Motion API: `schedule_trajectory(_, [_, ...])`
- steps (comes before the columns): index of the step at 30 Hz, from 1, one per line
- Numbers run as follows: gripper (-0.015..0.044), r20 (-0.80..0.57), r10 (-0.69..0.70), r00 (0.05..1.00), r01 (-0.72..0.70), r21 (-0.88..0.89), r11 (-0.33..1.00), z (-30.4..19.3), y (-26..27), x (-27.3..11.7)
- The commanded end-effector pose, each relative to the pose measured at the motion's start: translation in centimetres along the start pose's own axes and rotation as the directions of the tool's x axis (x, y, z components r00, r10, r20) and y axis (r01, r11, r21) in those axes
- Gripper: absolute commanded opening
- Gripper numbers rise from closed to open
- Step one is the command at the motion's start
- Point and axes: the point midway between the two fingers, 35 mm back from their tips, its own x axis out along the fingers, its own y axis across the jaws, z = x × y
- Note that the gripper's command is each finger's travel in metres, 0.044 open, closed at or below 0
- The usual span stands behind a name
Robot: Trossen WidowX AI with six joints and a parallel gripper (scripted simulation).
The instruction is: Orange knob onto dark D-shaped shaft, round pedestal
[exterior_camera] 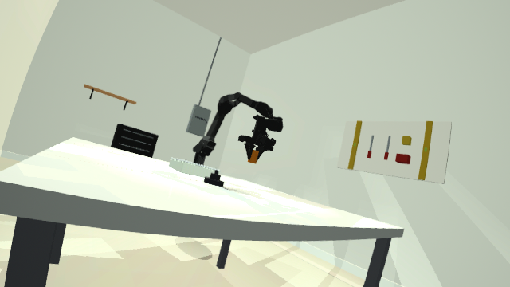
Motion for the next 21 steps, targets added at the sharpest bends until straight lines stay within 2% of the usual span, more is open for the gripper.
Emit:
schedule_trajectory(1, [0.0, -0.001, 0.001, 1.0, -0.001, -0.005, 1.0, 0.4, -1.0, 0.3])
schedule_trajectory(21, [0.0, 0.006, 0.003, 1.0, -0.003, -0.02, 1.0, 1.8, -6.4, 1.6])
